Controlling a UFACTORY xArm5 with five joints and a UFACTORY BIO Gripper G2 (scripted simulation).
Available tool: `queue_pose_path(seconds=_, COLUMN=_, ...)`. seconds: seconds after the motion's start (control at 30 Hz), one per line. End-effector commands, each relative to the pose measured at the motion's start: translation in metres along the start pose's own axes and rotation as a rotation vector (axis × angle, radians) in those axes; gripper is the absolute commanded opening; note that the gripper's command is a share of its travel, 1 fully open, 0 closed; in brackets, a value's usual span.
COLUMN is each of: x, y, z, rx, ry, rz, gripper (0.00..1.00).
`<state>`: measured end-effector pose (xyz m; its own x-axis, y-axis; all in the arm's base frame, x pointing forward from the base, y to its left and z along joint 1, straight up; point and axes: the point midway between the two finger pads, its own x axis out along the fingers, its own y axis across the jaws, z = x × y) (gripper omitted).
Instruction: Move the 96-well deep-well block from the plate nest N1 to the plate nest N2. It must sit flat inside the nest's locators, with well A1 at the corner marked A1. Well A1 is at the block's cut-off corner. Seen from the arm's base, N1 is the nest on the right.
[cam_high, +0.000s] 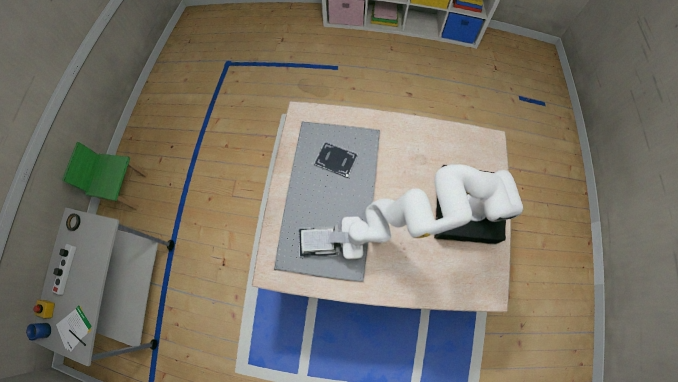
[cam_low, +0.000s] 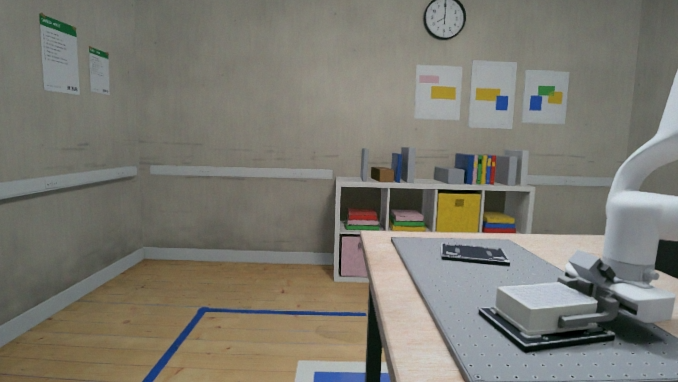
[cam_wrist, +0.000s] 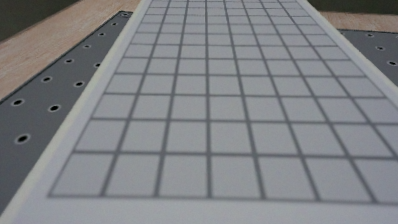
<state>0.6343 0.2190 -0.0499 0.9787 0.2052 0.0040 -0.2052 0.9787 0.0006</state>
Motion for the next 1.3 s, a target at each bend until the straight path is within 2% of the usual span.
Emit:
queue_pose_path(seconds=0.0, x=0.0015, y=0.0002, z=0.0015, rx=0.003, ry=-0.004, rz=0.000, gripper=0.00)
queue_pose_path(seconds=0.33, x=0.0015, y=0.0002, z=0.0002, rx=0.003, ry=-0.004, rz=0.000, gripper=0.00)
queue_pose_path(seconds=0.37, x=0.0015, y=0.0002, z=0.0002, rx=0.003, ry=-0.004, rz=0.000, gripper=0.37)
queue_pose_path(seconds=1.27, x=0.0015, y=0.0002, z=0.0002, rx=0.003, ry=-0.004, rz=0.000, gripper=0.37)
